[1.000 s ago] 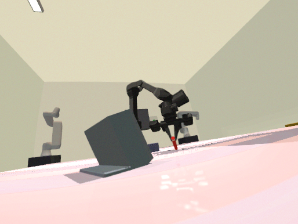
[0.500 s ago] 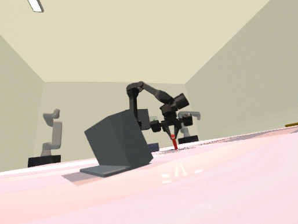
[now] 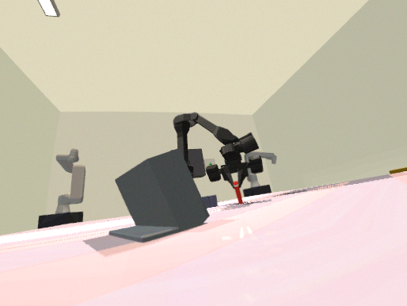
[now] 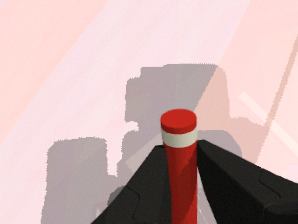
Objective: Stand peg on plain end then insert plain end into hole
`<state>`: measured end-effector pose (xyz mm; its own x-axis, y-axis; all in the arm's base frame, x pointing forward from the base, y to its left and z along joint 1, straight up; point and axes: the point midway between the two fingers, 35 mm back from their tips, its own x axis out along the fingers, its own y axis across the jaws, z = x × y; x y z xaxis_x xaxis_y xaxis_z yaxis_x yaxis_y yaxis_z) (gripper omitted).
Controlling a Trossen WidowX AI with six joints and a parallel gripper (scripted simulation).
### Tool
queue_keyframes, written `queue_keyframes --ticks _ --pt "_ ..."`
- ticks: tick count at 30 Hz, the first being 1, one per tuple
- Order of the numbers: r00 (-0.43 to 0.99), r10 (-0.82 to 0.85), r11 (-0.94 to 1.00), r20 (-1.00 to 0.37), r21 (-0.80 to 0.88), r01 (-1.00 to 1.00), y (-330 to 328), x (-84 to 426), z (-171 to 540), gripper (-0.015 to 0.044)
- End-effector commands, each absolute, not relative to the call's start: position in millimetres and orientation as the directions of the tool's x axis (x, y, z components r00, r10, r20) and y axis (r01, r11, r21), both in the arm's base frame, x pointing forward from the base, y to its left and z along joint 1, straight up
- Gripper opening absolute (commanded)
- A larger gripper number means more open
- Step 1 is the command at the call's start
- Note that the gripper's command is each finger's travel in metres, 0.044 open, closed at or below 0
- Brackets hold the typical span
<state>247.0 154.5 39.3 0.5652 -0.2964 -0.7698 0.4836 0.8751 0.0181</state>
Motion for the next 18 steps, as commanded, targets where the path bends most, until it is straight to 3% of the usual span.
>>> queue_keyframes --ticks 1,18 --pt "0.589 -0.310 0.874 -0.746 0.020 0.486 155.5 244.9 39.8 0.0050" --pt "0.677 -0.362 0.874 -0.641 0.020 0.486 161.0 234.7 40.8 0.0050"
